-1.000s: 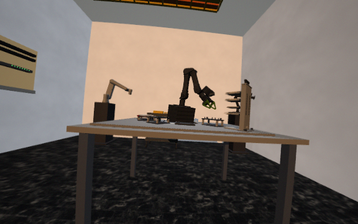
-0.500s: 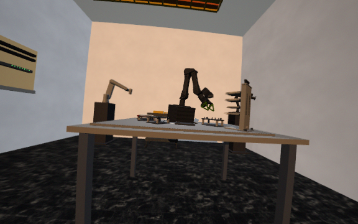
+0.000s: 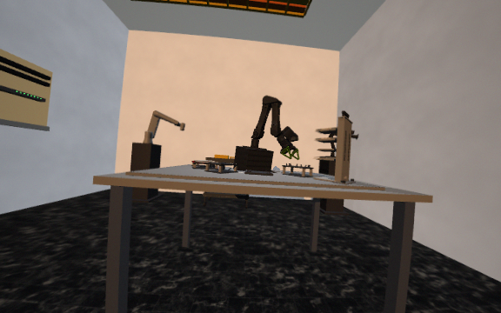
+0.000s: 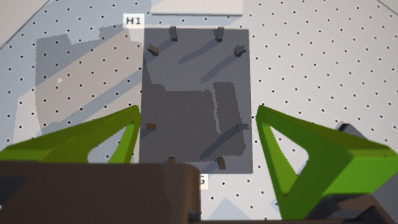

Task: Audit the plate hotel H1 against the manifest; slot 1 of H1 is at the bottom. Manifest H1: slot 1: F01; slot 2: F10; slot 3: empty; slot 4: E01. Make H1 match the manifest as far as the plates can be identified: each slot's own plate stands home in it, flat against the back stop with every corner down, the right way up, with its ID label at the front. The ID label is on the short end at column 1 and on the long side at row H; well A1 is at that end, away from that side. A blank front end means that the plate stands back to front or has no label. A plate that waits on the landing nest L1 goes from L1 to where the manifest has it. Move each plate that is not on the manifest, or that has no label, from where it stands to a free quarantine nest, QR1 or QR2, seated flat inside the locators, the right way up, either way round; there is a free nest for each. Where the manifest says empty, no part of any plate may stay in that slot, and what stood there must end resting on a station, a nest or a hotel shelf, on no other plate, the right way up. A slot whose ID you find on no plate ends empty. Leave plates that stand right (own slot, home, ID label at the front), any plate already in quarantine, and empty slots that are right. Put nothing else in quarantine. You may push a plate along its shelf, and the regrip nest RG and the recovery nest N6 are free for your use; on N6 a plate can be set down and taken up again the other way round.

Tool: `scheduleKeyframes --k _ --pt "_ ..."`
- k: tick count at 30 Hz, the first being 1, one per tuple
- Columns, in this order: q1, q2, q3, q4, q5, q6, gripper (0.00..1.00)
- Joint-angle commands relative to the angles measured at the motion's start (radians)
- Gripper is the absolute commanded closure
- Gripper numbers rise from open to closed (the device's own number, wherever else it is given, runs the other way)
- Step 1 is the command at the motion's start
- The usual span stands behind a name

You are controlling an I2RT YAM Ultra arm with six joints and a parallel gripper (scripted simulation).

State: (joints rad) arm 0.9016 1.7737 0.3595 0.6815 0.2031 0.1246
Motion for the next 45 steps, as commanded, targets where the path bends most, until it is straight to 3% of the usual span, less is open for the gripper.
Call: scheduleKeyframes --k 1,10,45 --pt "-0.001 -0.003 0.001 0.066 0.0 -0.002 0.0" --pt "-0.001 0.005 0.001 0.075 -0.001 -0.002 0.0" --pt "-0.037 0.078 0.166 -0.012 -0.028 -0.024 0.0"
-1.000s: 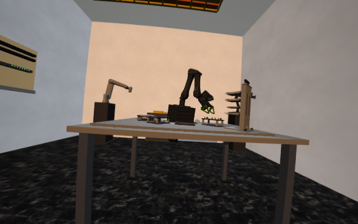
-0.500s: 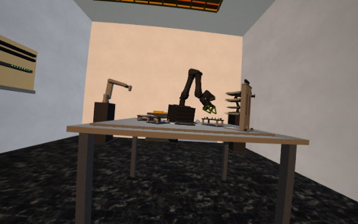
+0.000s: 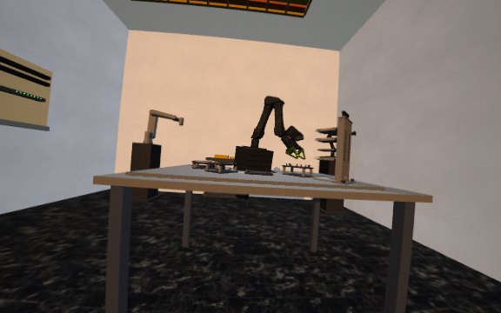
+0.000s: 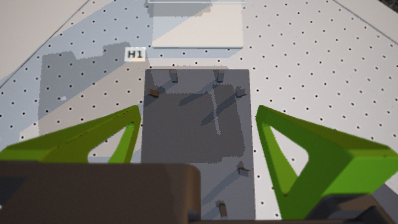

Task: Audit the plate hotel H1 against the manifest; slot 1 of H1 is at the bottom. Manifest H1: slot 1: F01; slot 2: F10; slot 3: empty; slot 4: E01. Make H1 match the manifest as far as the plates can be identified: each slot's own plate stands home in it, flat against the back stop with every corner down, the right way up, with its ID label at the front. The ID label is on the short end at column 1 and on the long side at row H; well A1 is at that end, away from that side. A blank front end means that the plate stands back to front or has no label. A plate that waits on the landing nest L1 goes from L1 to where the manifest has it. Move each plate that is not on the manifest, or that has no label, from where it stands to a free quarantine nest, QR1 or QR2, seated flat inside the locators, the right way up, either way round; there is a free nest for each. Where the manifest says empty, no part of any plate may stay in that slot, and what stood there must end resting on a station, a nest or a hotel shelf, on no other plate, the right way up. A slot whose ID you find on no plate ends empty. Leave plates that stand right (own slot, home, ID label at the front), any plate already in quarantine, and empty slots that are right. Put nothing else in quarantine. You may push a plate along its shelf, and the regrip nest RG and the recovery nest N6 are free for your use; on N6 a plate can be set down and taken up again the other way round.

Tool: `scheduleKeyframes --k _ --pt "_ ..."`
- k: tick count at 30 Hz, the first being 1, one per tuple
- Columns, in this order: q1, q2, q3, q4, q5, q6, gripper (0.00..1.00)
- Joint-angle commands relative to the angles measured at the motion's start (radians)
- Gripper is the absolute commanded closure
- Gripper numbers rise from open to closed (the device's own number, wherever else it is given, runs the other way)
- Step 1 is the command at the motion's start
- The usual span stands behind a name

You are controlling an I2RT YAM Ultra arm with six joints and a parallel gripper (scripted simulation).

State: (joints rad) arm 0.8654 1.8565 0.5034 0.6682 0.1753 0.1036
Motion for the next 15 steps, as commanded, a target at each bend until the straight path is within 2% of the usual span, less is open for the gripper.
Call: scheduleKeyframes --k 1,15 --pt "-0.002 -0.003 0.028 -0.002 -0.001 -0.004 0.0" --pt "-0.012 0.027 0.094 -0.037 -0.01 -0.011 0.0"
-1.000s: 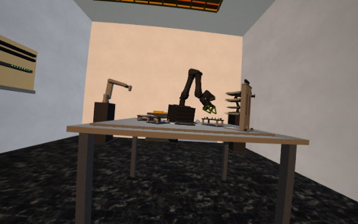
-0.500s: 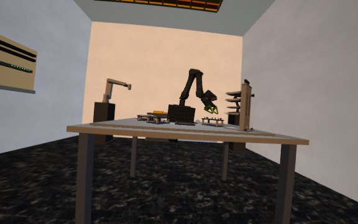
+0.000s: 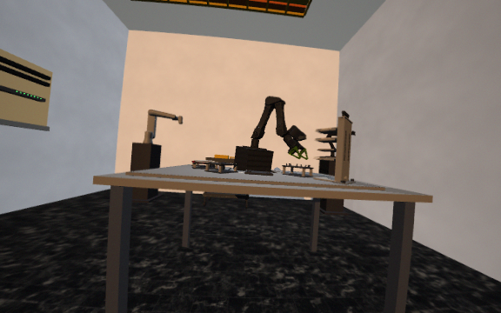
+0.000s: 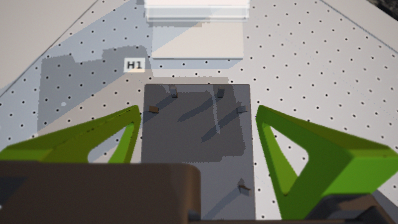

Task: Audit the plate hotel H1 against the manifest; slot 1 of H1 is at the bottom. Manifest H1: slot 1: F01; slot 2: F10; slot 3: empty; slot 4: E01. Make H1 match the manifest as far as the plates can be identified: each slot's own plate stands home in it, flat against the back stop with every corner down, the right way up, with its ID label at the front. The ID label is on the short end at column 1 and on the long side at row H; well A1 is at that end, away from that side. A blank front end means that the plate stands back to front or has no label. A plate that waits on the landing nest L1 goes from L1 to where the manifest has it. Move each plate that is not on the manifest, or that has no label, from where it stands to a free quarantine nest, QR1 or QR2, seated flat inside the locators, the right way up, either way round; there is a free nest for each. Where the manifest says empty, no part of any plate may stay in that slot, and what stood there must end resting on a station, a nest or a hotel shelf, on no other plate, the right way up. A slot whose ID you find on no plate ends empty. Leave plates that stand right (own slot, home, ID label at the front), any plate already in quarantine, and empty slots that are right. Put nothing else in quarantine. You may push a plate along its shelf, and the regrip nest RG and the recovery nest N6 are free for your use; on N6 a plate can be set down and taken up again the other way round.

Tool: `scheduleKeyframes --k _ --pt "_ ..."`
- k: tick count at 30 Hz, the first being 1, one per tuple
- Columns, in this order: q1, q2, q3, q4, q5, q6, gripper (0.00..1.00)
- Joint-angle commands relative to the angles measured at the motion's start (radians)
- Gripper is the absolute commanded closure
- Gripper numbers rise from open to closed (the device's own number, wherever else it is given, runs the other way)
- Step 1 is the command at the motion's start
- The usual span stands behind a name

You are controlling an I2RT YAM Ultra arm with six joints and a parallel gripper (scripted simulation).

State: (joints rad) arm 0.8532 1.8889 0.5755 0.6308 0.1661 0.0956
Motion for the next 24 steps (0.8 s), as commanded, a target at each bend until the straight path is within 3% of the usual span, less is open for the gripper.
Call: scheduleKeyframes --k 1,24 --pt "-0.001 -0.003 0.028 -0.002 -0.001 -0.003 0.0" --pt "-0.017 0.051 0.146 -0.065 -0.014 -0.014 0.0"
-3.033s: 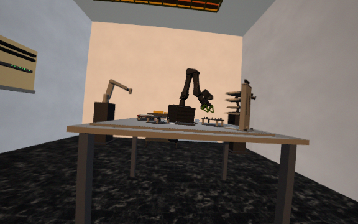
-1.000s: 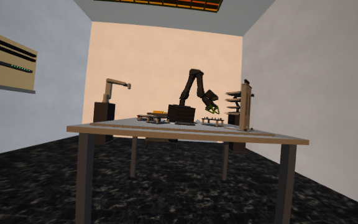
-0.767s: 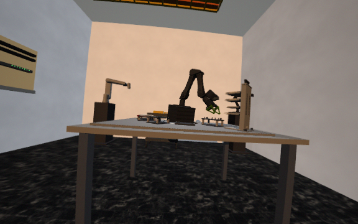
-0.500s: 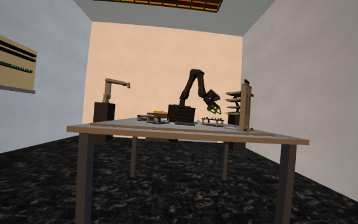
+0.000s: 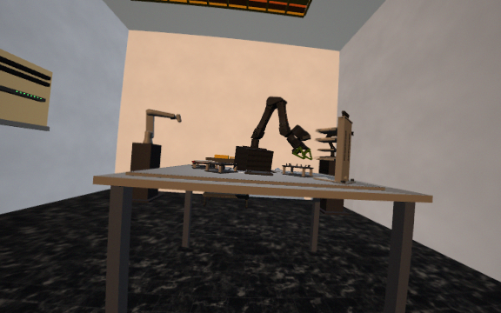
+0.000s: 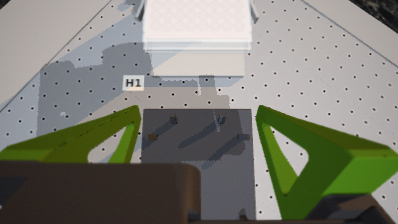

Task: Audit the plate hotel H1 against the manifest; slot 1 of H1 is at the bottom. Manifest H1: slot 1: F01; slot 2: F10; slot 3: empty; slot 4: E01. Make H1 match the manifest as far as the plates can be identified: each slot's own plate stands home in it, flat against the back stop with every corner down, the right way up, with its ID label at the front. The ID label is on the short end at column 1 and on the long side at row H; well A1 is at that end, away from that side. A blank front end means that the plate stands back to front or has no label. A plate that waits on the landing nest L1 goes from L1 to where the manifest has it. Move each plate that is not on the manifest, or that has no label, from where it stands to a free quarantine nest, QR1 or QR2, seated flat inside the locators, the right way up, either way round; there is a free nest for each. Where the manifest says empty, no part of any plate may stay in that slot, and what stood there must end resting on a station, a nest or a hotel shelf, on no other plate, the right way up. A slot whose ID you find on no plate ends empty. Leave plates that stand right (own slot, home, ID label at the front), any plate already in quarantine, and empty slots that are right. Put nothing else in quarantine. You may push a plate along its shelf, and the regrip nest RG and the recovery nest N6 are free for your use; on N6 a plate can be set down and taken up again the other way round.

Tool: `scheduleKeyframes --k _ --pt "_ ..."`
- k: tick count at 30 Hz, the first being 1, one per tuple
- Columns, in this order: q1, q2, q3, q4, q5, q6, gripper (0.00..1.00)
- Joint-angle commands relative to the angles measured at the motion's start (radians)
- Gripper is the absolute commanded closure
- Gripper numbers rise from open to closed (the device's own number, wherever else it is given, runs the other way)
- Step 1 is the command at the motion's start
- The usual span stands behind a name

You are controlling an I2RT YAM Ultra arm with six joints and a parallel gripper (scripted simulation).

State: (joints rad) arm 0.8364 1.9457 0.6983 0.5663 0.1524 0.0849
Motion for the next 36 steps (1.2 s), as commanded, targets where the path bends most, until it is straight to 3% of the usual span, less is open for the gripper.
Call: scheduleKeyframes --k 1,36 --pt "-0.001 -0.003 0.029 -0.003 -0.001 -0.003 0.0" --pt "-0.02 0.082 0.213 -0.098 -0.016 -0.015 0.0"
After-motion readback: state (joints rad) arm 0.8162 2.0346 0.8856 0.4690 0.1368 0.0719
